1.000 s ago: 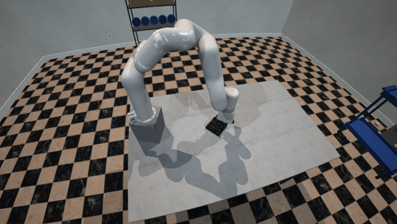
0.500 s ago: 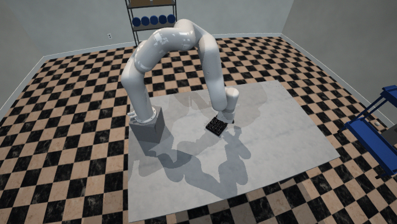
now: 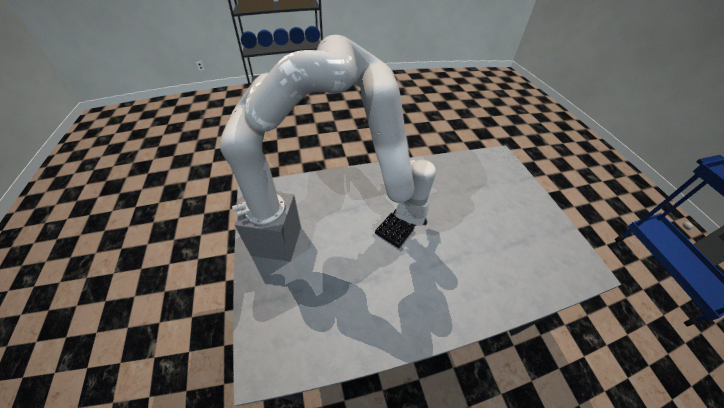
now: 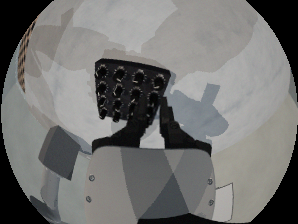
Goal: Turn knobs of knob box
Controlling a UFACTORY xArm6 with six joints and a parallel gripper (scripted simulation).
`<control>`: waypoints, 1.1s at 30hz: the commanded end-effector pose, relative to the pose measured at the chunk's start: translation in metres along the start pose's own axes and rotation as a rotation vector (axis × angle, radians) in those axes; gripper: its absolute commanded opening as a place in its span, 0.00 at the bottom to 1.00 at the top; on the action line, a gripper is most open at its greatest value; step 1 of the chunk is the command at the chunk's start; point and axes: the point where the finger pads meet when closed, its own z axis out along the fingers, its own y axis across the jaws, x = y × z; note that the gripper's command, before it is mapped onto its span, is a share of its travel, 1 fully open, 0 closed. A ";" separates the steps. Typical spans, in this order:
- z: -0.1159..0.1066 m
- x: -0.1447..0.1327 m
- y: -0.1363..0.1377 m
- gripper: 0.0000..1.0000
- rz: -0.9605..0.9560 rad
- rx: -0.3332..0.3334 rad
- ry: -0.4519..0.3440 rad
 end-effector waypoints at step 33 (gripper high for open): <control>0.010 0.001 0.002 0.19 0.000 -0.003 0.002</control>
